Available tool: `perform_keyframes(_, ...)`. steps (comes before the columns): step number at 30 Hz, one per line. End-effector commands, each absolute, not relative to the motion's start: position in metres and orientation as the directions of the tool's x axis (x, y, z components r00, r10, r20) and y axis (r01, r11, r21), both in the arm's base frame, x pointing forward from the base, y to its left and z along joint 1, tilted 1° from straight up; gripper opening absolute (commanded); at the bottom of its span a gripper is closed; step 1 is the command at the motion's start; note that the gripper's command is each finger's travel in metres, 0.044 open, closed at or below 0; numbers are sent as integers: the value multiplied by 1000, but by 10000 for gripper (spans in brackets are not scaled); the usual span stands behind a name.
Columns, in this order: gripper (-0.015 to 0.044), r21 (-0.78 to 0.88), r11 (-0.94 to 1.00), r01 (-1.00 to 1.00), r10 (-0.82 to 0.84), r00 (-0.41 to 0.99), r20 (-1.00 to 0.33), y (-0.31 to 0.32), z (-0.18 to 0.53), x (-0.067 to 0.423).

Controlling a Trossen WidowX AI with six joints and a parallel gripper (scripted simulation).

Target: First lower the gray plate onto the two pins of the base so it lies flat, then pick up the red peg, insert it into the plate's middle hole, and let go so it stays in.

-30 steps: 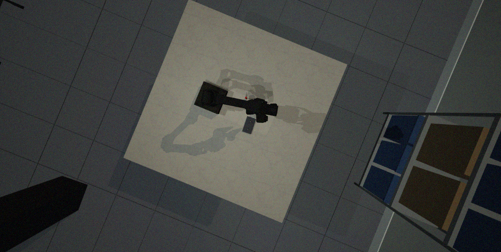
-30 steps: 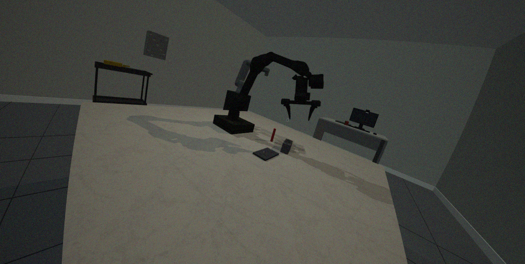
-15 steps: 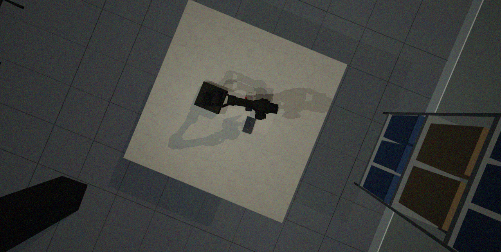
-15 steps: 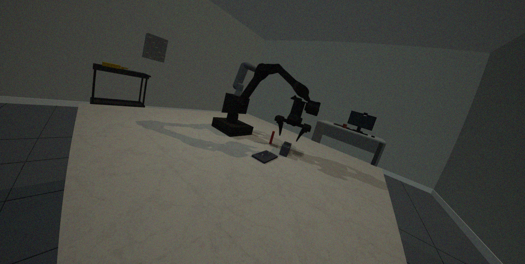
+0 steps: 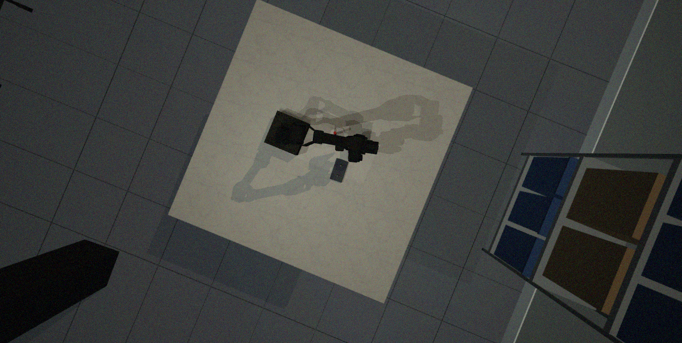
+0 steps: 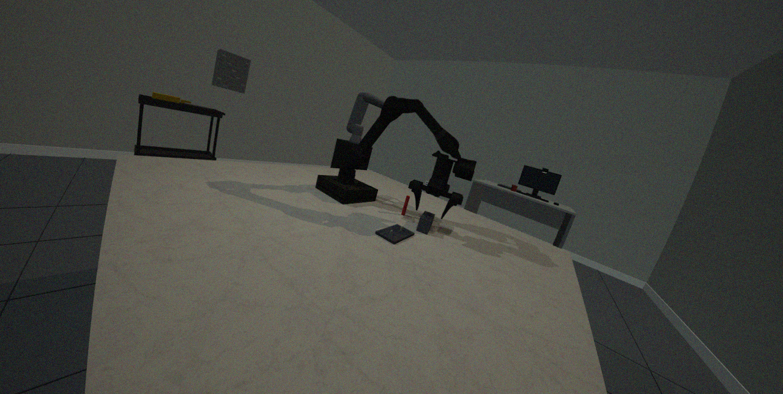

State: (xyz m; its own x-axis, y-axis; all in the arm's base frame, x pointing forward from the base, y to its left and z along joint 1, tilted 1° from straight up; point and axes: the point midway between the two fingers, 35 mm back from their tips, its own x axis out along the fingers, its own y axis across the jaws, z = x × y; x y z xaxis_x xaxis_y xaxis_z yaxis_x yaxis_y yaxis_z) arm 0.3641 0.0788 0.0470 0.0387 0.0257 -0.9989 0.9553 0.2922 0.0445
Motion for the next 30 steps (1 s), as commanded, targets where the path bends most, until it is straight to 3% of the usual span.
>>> perform_keyframes(1, 440, 40, 288, 957, 29, 33, -999, 80, 39, 363)
perform_keyframes(29, 440, 40, 288, 957, 29, 33, -999, 81, -4, 363)
perform_keyframes(30, 414, 40, 288, 957, 29, 33, -999, 81, -4, 363)
